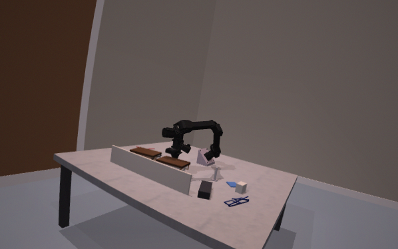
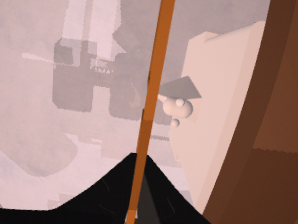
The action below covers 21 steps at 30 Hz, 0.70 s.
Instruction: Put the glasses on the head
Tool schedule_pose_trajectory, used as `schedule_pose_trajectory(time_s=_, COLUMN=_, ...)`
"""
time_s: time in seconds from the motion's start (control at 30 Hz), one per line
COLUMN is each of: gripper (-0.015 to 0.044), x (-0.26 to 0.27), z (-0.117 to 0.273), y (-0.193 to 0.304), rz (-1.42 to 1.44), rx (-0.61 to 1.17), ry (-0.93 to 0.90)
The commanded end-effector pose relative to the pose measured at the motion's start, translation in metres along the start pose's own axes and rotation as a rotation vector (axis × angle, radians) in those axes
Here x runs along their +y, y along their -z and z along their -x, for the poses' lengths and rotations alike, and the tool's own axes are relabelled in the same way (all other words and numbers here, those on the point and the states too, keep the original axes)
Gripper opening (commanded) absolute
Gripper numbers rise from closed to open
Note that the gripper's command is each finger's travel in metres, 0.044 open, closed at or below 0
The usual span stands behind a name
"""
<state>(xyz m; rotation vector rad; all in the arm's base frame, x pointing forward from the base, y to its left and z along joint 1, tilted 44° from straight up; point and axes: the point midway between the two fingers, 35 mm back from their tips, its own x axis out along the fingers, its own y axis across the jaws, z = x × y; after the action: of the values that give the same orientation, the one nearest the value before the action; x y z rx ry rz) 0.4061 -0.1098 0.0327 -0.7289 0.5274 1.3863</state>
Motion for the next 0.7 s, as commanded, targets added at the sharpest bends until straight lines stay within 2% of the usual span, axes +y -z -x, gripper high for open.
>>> schedule_pose_trajectory(time_s=0.0, gripper=0.0000, x=-0.0001, z=-0.0022, y=0.0002, rz=-0.007, rx=-0.005, ry=0.001)
schedule_pose_trajectory(time_s=0.67, gripper=0.0000, x=0.0002, z=-0.0073, y=0.0004, rz=-0.007, rx=-0.005, ry=0.001)
